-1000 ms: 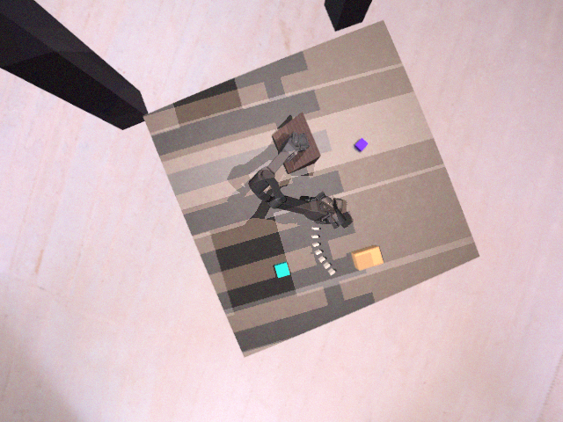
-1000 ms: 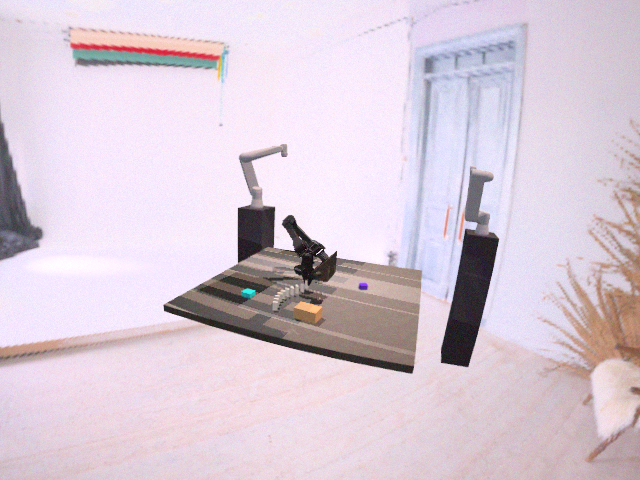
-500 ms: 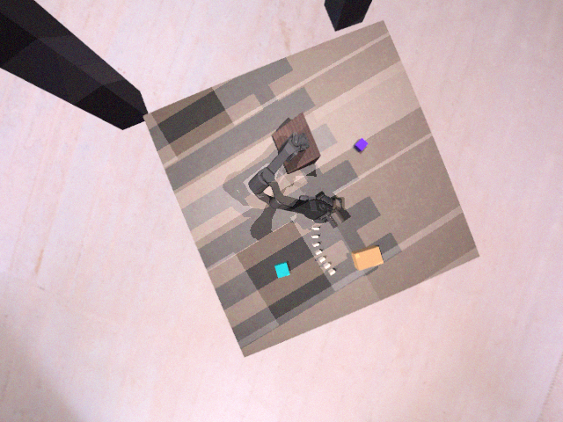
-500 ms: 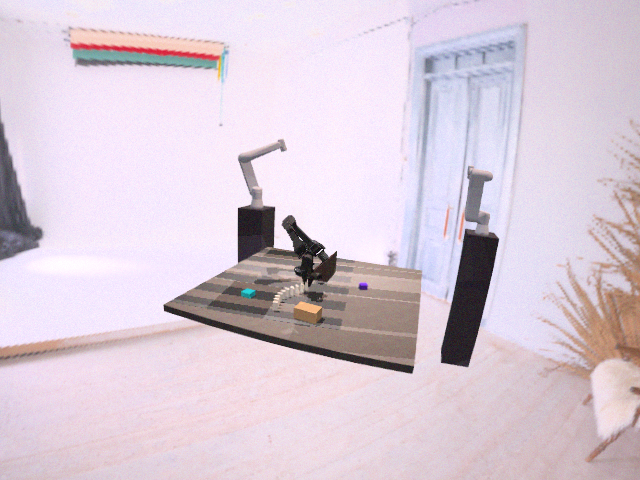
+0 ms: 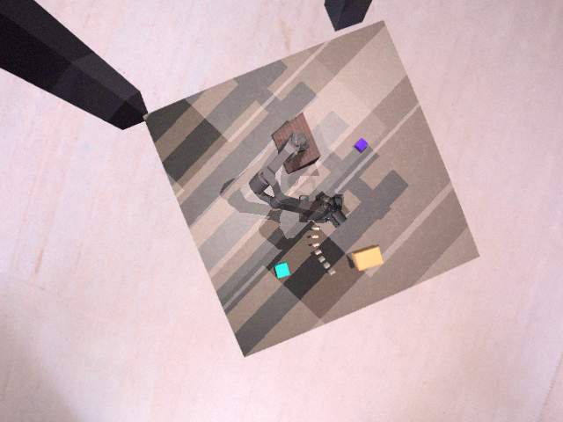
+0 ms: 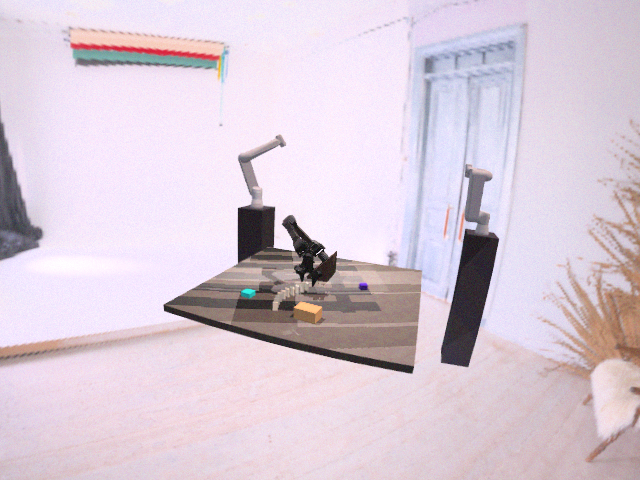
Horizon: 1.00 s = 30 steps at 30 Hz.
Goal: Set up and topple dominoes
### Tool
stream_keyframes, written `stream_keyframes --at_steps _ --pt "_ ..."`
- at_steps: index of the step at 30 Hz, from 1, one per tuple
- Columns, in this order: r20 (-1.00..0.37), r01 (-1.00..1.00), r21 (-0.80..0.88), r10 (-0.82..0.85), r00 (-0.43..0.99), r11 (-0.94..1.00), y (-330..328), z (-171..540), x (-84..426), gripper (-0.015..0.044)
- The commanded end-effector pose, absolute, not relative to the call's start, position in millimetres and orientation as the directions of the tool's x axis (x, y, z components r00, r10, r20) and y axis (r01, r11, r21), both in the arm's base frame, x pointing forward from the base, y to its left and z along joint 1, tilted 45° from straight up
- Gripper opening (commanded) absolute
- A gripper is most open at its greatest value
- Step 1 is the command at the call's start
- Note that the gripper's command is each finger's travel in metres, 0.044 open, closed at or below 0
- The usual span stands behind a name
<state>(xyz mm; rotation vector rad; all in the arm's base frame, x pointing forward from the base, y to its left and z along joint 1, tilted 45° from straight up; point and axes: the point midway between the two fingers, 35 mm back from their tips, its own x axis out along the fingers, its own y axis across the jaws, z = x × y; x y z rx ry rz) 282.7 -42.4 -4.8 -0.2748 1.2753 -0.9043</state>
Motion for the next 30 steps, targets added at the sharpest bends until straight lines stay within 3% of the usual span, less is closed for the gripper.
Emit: stream_keyframes --at_steps 1,5,11,14,20,27,30 --pt "-0.716 0.439 -0.611 -0.696 0.046 0.658 0 29 292 0.0440" --pt "-0.711 0.438 -0.620 -0.702 0.036 0.651 40 74 282 0.0440" --pt "-0.710 0.438 -0.623 -0.704 0.034 0.649 43 79 281 0.0440" --pt "-0.710 0.312 -0.662 -0.704 0.034 0.682 41 74 279 0.0361" --pt "-0.709 -0.240 -0.690 -0.705 0.034 0.683 28 53 269 0.0204" --pt "-0.707 -0.779 -0.461 -0.706 0.034 0.424 13 31 255 0.0020" --pt "-0.706 -0.895 -0.337 -0.707 0.034 0.294 8 24 249 0.0000"
